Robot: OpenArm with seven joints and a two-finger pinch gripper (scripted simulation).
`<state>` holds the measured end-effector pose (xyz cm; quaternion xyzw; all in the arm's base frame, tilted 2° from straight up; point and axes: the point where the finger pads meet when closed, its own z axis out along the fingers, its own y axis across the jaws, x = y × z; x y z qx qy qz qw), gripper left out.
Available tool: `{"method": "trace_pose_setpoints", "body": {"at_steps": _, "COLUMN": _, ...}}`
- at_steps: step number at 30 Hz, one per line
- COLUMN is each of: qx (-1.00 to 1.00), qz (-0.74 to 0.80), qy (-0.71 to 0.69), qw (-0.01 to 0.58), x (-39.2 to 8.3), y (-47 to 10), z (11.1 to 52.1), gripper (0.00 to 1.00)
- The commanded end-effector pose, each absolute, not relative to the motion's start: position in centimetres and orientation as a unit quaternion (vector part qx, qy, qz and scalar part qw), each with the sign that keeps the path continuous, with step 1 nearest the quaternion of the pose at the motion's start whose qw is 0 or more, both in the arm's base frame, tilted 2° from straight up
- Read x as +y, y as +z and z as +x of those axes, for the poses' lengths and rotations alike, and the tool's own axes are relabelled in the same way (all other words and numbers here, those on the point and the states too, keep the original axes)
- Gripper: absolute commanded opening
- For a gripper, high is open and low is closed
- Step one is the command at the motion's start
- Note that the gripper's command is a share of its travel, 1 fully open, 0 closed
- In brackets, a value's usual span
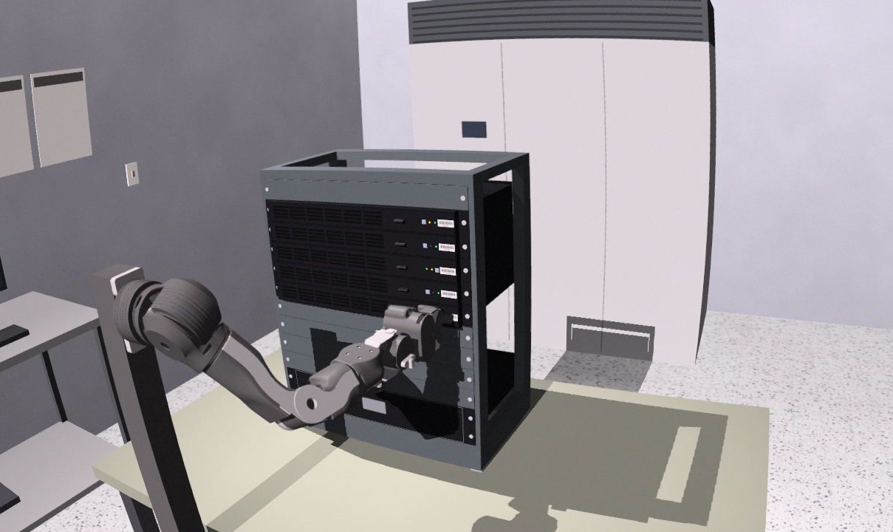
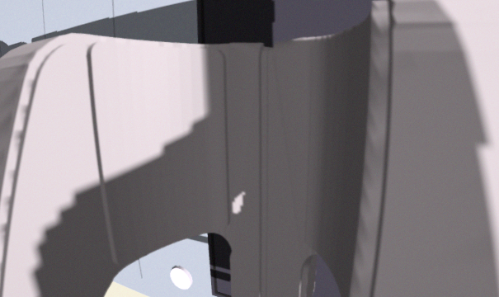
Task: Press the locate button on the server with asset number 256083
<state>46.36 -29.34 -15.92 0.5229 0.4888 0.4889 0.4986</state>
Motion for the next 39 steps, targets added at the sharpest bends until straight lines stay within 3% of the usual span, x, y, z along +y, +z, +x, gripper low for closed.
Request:
{"method": "trace_pose_setpoints", "body": {"at_steps": 1, "qx": 0.488, "qz": 0.52, "qy": 0.492, "qw": 0.5, "x": -29.2, "y": -15.7, "z": 46.5, "gripper": 0.0}}
{"method": "trace_pose_setpoints", "body": {"at_steps": 39, "qx": 0.488, "qz": 0.52, "qy": 0.492, "qw": 0.5, "x": -29.1, "y": -15.7, "z": 44.0, "gripper": 0.0}}
